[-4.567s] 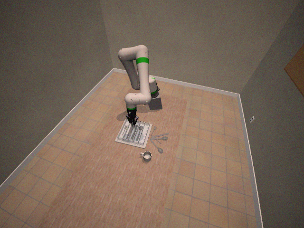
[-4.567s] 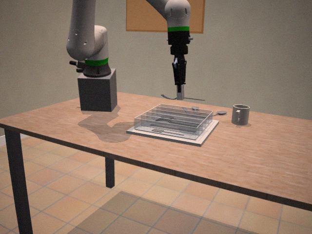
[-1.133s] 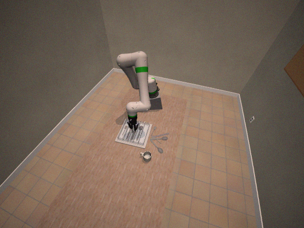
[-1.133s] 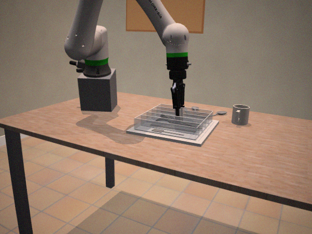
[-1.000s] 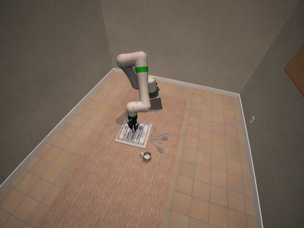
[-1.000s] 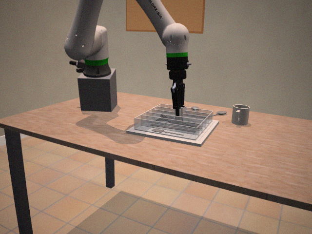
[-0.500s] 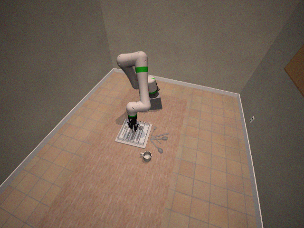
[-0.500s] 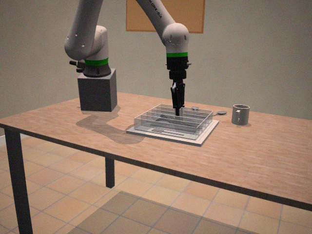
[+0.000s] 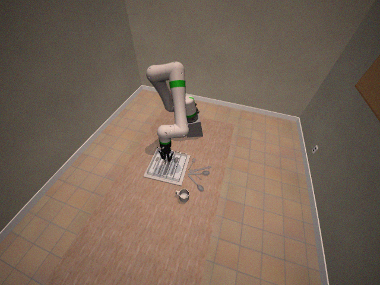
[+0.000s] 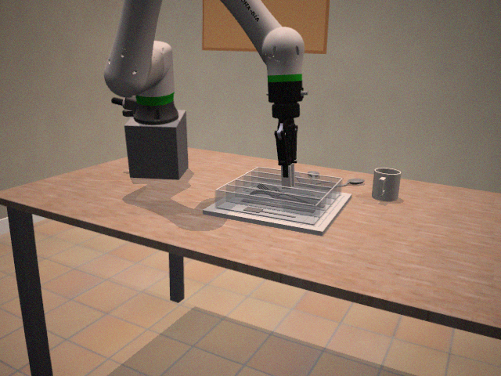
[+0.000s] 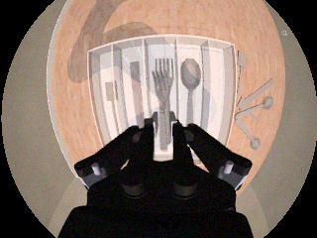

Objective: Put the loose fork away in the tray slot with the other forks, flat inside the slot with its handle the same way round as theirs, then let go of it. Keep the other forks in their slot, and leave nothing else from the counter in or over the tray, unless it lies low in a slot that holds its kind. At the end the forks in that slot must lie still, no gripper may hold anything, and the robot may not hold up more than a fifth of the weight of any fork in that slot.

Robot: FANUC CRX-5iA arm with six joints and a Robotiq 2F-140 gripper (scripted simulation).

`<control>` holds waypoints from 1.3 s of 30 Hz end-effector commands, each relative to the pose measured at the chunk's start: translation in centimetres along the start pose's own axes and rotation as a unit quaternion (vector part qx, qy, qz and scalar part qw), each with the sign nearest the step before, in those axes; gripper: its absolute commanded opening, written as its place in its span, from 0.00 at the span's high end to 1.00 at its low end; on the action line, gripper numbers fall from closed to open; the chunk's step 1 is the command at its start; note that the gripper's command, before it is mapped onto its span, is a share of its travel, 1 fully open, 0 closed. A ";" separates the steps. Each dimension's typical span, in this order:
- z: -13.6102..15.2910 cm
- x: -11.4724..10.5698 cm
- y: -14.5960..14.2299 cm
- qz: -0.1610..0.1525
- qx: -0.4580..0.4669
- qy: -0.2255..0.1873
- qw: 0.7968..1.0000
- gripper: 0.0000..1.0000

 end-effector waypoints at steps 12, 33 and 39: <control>0.6 -6.1 0.0 0.000 0.000 0.000 1.000 0.86; 0.8 -9.1 0.0 0.000 0.000 0.000 1.000 0.00; 0.8 -9.1 0.0 0.000 0.000 0.000 1.000 0.00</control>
Point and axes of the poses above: the point where the finger pads meet when closed, its own x axis out along the fingers, its own y axis across the jaws, z = x × y, the point moved 2 cm from there along -x, back along the fingers, and after that the axes turned 2 degrees about -x, right-handed, at the moved point
